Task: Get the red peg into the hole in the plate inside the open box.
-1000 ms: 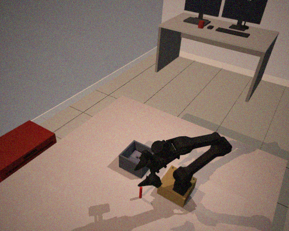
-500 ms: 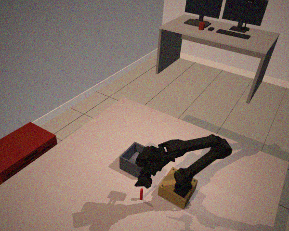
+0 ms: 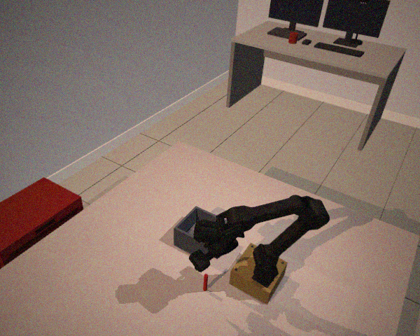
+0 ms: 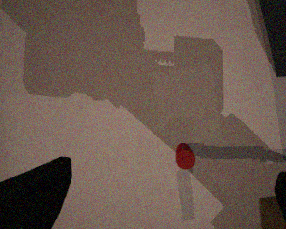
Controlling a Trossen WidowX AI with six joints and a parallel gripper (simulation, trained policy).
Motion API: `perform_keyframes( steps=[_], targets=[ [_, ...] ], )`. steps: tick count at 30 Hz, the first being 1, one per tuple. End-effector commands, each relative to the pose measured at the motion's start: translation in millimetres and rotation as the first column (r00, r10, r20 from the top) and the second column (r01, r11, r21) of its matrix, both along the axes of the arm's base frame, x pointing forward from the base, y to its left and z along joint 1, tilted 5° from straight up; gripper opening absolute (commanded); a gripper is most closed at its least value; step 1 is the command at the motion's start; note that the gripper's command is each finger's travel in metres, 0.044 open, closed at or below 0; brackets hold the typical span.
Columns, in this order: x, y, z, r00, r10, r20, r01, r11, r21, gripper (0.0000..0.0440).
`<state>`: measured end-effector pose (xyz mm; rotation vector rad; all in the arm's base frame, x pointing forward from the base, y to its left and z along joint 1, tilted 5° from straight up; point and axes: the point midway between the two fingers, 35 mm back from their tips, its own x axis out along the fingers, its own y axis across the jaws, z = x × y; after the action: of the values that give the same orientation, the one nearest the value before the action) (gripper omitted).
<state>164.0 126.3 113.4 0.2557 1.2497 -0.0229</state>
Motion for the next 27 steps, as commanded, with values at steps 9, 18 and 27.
perform_keyframes(
  steps=[9,18,27],
  targets=[
    [1.7,-13.6,-45.2,0.937,-0.320,-0.139,0.308,0.946,-0.098,0.0440],
    [4.1,-13.5,-82.6,0.864,-0.476,-0.167,0.464,0.879,-0.109,0.0440],
    [4.4,-8.7,-114.3,0.813,-0.555,-0.178,0.552,0.831,-0.068,0.0436]
  ],
)
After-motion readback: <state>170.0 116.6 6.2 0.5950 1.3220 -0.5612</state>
